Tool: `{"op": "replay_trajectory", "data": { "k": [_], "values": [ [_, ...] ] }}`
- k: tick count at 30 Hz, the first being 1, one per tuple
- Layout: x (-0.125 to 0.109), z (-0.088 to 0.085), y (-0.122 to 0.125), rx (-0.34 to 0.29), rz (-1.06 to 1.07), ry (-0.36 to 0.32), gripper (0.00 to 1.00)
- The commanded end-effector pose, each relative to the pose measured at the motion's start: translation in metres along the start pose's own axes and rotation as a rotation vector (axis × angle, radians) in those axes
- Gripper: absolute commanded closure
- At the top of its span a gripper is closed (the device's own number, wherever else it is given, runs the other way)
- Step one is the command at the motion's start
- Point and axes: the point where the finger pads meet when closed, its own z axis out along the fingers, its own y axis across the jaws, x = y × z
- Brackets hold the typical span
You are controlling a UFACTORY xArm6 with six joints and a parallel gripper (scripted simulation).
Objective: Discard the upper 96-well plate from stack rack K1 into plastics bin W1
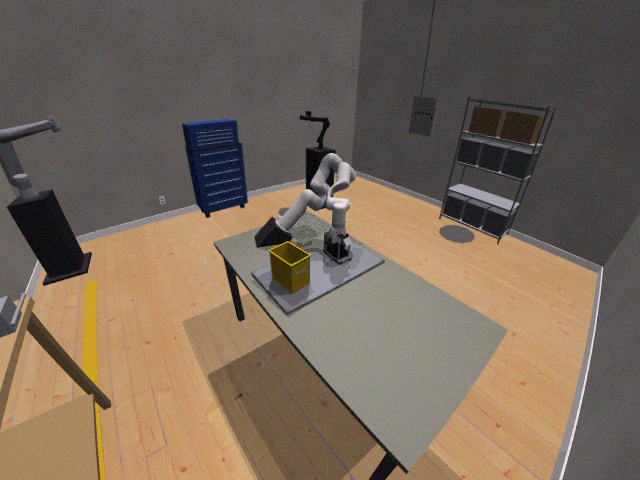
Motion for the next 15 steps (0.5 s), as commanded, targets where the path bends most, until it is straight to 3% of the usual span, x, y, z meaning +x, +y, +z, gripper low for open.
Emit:
{"op": "replay_trajectory", "data": {
  "k": [1,15],
  "values": [
    [0.0010,-0.0007,-0.0002,0.000,-0.001,0.002,1.00],
    [0.0010,-0.0068,-0.0002,0.000,-0.001,0.003,1.00]
  ]
}}
